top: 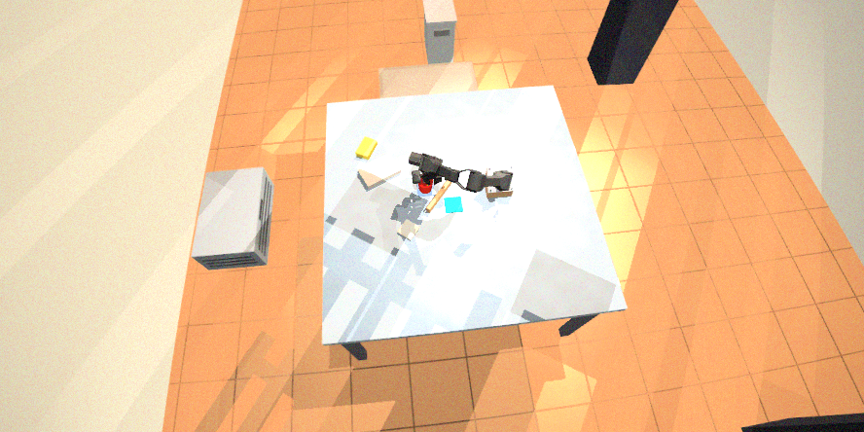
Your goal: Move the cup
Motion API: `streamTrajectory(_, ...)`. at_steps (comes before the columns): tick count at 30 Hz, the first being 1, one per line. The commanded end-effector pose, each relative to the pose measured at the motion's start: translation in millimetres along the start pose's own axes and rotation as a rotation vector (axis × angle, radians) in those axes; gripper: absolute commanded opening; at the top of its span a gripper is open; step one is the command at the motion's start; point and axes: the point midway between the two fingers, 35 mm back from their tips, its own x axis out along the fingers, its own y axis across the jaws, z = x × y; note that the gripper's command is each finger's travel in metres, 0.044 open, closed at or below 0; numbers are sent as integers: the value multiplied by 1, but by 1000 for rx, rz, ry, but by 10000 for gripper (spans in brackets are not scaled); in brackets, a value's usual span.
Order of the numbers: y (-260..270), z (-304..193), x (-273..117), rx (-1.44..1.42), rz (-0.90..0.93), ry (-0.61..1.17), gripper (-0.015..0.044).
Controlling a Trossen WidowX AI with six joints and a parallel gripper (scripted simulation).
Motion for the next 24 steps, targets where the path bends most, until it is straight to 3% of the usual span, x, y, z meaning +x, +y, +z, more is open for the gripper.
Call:
streamTrajectory(1, 0, 0, 0, 0, 0, 0, 42)
streamTrajectory(7, 0, 0, 0, 0, 0, 0, 2)
streamTrajectory(13, 1, 0, -4, 0, 1, 0, 0)
streamTrajectory(24, 1, 1, -48, 4, 2, 0, 0)
